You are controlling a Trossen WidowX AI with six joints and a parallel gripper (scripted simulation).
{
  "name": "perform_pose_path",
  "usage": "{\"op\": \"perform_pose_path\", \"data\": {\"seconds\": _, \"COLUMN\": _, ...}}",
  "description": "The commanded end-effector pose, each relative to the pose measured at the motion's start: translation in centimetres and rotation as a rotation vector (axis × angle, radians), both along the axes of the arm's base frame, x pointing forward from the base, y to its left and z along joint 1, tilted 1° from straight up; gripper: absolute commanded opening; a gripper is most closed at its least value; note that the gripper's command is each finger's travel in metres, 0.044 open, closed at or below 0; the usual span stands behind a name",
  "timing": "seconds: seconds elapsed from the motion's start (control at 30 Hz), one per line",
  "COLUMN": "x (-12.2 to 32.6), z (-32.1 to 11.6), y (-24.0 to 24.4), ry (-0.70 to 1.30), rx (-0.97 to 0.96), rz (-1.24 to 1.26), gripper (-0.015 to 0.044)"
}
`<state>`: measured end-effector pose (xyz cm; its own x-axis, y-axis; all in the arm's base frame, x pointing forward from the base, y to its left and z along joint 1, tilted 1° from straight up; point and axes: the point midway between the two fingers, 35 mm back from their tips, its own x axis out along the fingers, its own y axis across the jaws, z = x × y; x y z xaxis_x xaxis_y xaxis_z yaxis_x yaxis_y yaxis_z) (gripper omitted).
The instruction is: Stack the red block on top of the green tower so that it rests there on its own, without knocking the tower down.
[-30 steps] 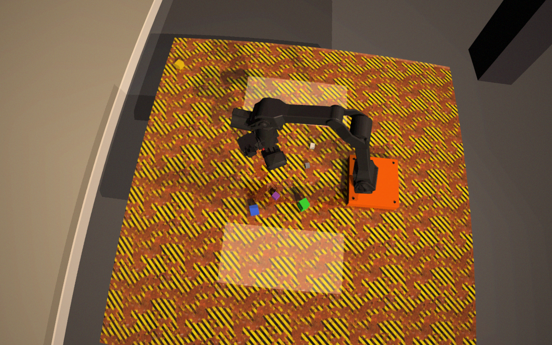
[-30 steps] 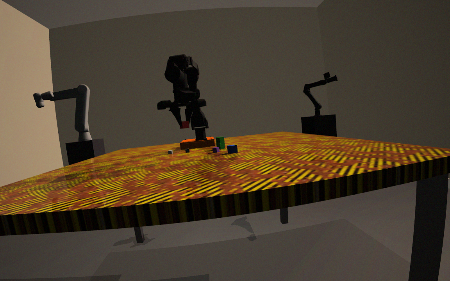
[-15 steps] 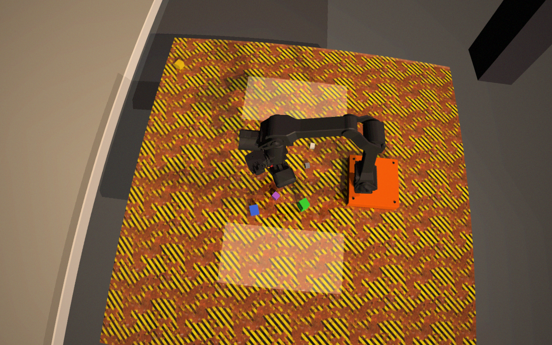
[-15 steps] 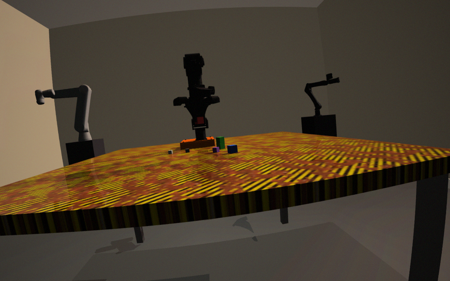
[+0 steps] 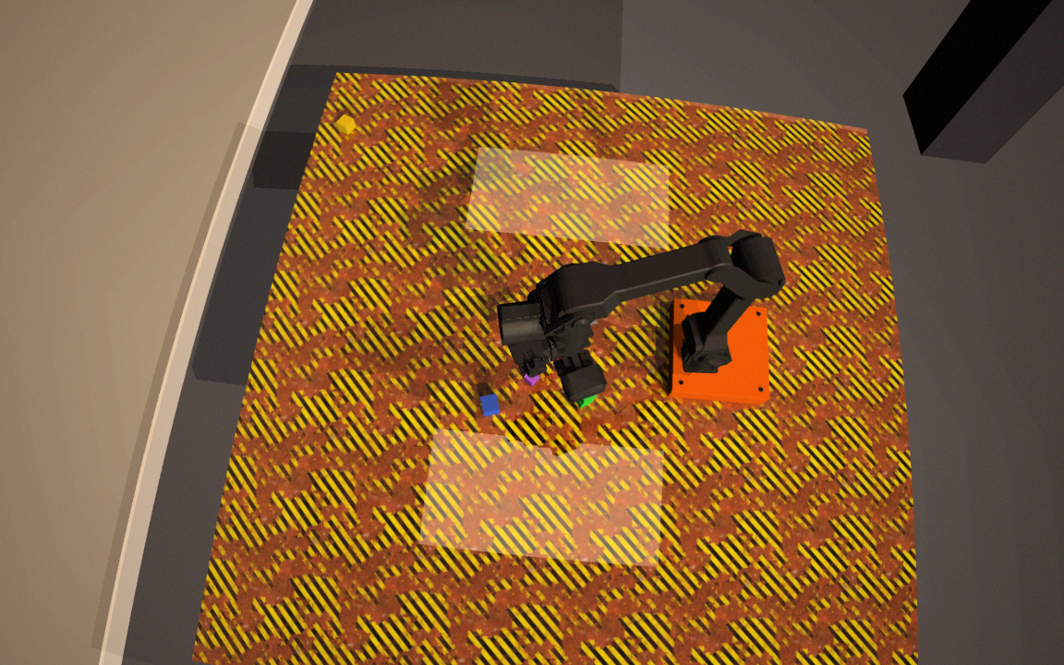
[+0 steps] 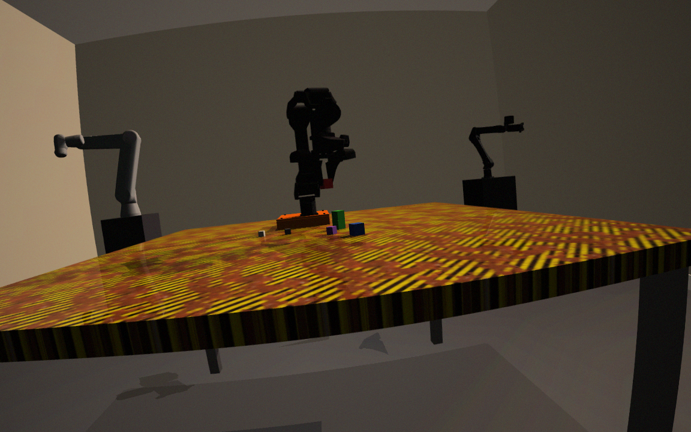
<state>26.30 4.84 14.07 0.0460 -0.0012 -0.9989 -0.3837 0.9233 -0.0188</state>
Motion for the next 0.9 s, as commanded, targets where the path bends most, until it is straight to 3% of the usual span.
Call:
{"op": "perform_pose_path", "data": {"seconds": 0.0, "x": -1.6, "z": -0.4, "y": 0.9, "ry": 0.004, "rx": -0.005, "rz": -0.013, "gripper": 0.0}}
{"op": "perform_pose_path", "data": {"seconds": 0.27, "x": -4.9, "z": -1.0, "y": 3.0, "ry": 0.011, "rx": 0.006, "rz": 0.017, "gripper": 0.0}}
{"op": "perform_pose_path", "data": {"seconds": 0.87, "x": -4.6, "z": -4.6, "y": 3.1, "ry": 0.011, "rx": 0.006, "rz": 0.017, "gripper": 0.0}}
